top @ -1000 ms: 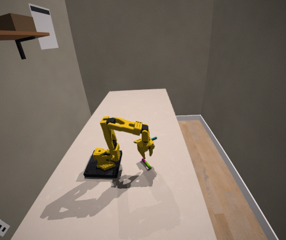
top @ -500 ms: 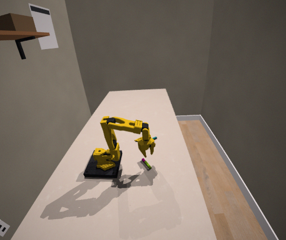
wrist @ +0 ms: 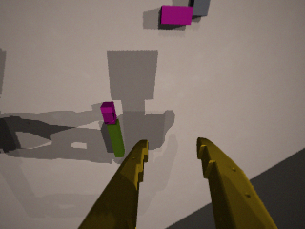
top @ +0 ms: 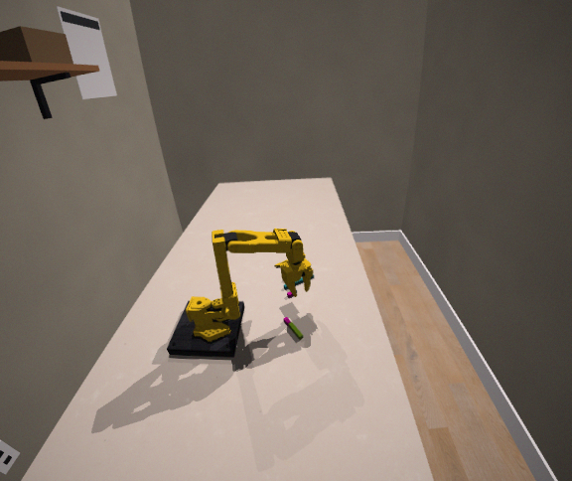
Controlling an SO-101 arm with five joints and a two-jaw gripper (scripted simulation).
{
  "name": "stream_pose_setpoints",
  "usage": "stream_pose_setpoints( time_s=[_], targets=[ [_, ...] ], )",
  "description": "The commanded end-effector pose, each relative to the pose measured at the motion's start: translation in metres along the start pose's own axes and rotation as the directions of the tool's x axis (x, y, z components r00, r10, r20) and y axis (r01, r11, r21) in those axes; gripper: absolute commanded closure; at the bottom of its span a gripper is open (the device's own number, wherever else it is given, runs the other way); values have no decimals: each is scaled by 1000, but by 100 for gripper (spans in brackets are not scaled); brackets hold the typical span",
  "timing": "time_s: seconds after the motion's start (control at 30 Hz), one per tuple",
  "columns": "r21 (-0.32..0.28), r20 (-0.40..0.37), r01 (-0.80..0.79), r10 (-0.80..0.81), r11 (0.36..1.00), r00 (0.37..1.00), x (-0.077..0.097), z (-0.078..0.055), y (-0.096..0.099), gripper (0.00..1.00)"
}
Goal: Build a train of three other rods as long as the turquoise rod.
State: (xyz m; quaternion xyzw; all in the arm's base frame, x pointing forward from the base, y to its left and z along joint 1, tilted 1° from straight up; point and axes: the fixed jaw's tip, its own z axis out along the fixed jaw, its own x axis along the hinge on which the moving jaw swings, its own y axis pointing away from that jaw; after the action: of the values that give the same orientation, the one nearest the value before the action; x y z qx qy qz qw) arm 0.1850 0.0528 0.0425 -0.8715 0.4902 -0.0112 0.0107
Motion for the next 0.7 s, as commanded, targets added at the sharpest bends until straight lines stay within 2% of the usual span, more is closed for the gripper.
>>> stream_pose_setpoints(
  time_s=[0.0, 0.2, 0.27, 0.47, 0.67],
  targets=[
    [-17, 7, -14, 14, 1000, 1000, -23, 1, -13, 82],
    [-17, 9, -27, 27, 999, 1000, -56, 3, -23, 82],
    [-17, 9, -27, 27, 999, 1000, -56, 3, -23, 82],
    [-18, 10, -34, 34, 999, 999, -76, 5, -27, 81],
    [-18, 10, -36, 36, 999, 999, -81, 5, -27, 81]
  ],
)
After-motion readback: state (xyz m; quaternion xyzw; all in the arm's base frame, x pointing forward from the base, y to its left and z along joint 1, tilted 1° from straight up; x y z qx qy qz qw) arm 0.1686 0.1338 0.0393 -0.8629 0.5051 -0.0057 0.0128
